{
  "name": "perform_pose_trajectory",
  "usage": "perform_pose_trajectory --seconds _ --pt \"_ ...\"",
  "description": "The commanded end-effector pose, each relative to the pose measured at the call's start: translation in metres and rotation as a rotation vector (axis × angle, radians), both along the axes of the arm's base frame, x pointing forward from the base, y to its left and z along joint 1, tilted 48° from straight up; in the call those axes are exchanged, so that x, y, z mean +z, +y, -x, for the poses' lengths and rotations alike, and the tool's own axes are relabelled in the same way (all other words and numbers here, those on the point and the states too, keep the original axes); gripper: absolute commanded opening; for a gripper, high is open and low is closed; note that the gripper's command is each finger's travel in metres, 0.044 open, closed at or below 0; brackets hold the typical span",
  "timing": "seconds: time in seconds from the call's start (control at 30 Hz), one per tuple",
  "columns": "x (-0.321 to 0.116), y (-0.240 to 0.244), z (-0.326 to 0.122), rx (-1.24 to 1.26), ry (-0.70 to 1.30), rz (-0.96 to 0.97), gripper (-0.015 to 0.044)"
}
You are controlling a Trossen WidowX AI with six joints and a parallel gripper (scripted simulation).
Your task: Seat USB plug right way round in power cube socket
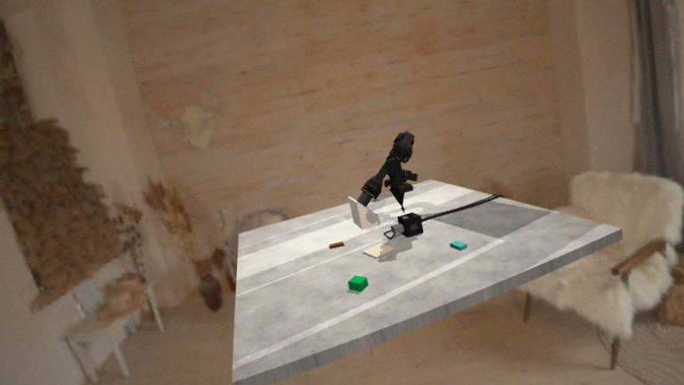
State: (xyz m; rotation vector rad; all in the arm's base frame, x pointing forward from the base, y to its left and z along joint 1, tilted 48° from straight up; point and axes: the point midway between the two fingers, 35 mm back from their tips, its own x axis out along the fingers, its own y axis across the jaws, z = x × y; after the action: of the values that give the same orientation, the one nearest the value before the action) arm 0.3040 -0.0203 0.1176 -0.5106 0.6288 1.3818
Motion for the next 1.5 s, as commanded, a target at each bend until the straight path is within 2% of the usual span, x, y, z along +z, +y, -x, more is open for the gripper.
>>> perform_pose_trajectory --seconds 0.0,1.47 --pt "-0.0003 0.0001 0.0003 -0.023 0.028 -0.001 0.0" --pt "-0.0006 0.0009 0.0004 -0.801 0.872 -0.087 0.0"
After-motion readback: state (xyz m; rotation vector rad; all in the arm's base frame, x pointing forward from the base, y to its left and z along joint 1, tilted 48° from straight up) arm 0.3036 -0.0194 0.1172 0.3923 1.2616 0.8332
